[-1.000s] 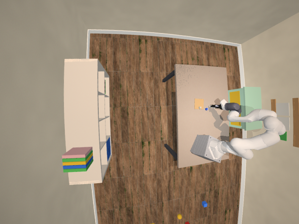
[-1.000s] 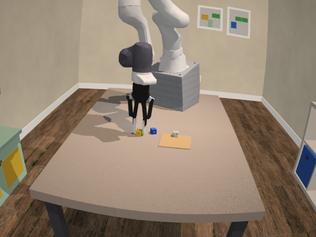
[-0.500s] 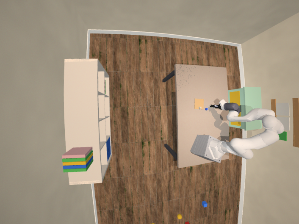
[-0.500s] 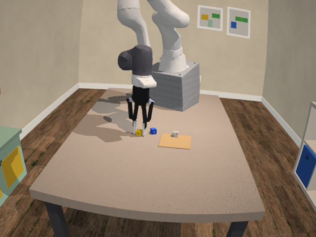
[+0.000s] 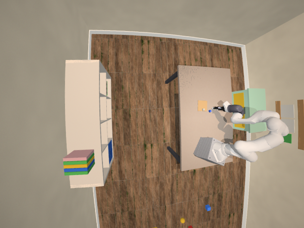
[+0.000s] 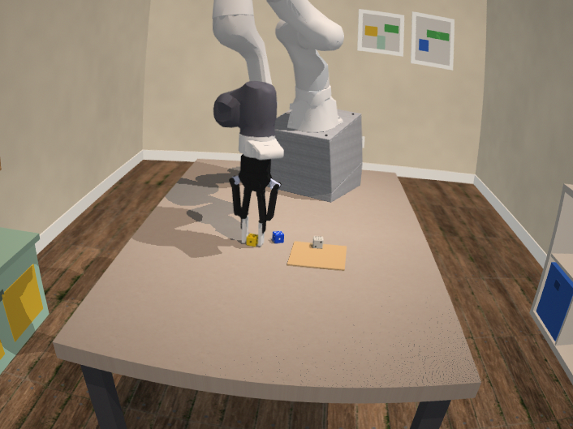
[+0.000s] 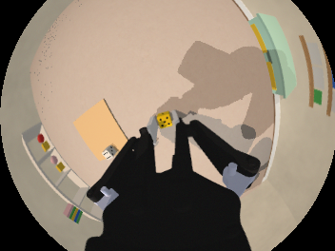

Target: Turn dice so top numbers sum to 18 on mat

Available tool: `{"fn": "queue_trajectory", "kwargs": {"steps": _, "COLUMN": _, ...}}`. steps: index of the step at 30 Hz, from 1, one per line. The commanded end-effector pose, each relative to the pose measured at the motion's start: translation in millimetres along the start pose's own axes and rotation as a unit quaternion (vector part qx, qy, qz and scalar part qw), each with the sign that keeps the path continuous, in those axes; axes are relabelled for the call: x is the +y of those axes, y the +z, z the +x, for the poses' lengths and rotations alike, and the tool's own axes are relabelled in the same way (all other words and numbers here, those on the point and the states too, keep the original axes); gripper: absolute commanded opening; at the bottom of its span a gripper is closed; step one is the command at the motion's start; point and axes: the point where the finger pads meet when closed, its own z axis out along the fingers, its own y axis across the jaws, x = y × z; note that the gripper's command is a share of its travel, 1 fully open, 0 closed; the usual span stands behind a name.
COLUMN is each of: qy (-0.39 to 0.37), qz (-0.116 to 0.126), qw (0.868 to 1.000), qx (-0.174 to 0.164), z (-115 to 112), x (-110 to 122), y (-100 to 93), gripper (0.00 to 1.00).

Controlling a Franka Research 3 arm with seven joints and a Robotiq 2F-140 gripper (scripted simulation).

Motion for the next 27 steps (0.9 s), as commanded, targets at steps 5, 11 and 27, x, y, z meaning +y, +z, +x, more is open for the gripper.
{"fn": "queue_trajectory", "kwargs": {"steps": 5, "qy": 0.004, "qz": 0.001, "qw": 1.0, "qx": 0.001, "z": 0.3, "x": -0.7, "y": 0.3, "gripper": 0.25}}
{"fn": "queue_trajectory", "kwargs": {"steps": 11, "qy": 0.004, "qz": 0.001, "qw": 1.0, "qx": 0.001, "z": 0.3, "x": -0.7, "y": 0.3, "gripper": 0.25}}
{"fn": "queue_trajectory", "kwargs": {"steps": 27, "qy": 0.004, "qz": 0.001, "qw": 1.0, "qx": 0.001, "z": 0.3, "x": -0.7, "y": 0.3, "gripper": 0.13}}
